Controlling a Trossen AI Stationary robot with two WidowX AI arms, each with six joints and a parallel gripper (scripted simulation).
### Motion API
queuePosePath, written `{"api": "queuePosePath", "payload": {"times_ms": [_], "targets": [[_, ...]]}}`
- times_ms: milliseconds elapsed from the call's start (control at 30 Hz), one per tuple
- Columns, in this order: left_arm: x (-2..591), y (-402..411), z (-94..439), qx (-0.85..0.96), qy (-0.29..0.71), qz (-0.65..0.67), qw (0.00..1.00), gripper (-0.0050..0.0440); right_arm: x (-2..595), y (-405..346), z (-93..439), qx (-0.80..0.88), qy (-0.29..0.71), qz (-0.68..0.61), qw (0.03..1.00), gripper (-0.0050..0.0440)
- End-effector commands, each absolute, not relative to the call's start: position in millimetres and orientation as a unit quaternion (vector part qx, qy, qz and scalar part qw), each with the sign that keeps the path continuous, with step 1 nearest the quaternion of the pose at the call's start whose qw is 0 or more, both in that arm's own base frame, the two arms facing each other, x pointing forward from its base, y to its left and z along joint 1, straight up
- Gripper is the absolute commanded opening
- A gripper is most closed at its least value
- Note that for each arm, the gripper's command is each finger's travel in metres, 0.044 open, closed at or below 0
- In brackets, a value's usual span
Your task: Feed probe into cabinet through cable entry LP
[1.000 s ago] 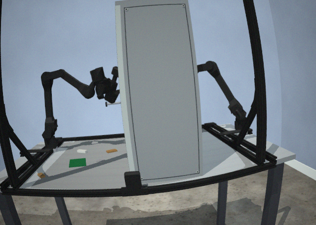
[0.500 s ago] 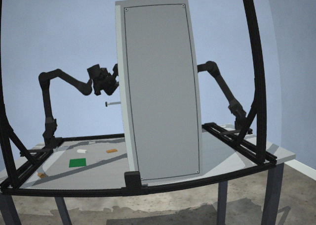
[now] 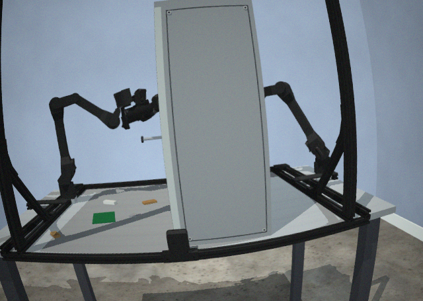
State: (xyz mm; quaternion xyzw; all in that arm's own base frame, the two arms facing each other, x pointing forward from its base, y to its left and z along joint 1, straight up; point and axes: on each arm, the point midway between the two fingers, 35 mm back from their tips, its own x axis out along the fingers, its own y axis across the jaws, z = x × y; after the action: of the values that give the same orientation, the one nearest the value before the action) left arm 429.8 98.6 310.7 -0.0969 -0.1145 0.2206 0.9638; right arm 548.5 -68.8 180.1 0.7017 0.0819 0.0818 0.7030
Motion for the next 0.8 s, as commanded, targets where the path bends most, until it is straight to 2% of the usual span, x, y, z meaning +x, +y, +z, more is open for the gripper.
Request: {"api": "queuePosePath", "payload": {"times_ms": [0,767], "targets": [[426.0,97.5,306.8,-0.040,-0.096,0.198,0.975,0.0440,549.0,-69.2,179.9,0.702,0.081,0.081,0.702,0.0000],[408.9,85.5,290.1,0.285,-0.055,0.051,0.956,0.0440,549.0,-69.2,179.9,0.702,0.081,0.081,0.702,0.0000]]}}
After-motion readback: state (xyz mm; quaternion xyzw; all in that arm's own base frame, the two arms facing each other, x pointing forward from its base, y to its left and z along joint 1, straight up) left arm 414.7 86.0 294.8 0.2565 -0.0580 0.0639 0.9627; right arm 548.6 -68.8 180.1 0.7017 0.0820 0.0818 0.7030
